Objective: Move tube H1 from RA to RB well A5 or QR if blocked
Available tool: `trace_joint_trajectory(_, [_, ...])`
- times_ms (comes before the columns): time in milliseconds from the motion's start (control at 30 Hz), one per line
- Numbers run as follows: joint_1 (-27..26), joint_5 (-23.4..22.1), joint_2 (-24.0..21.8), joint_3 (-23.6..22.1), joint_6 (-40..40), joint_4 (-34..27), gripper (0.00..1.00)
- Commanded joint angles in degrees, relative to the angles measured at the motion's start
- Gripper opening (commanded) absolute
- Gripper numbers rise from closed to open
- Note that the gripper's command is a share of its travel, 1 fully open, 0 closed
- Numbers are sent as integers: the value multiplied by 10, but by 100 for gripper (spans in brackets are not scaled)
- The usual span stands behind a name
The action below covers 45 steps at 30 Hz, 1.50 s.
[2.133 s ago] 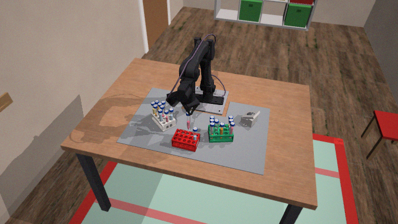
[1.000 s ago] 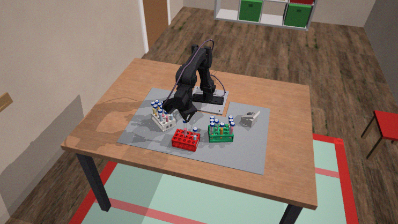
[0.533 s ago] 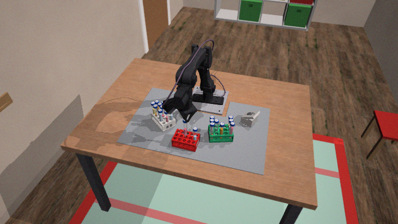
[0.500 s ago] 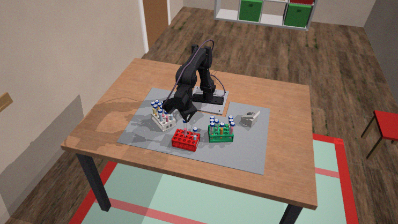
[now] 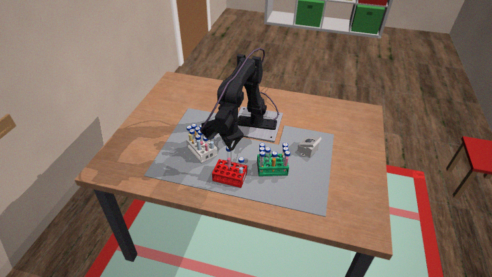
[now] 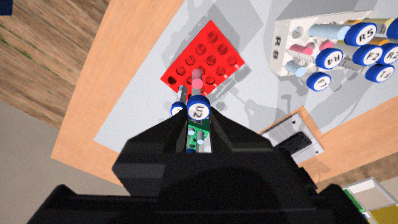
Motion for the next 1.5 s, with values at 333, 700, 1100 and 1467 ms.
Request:
trace_joint_trajectory(333, [7,2,-30,-2,2,-11,0])
trace_joint_trajectory(700, [7,2,-30,-2,2,-11,0])
trace_joint_trajectory(1100, [7,2,-30,-2,2,-11,0])
trace_joint_trajectory(1467, [7,2,-30,-2,2,-11,0])
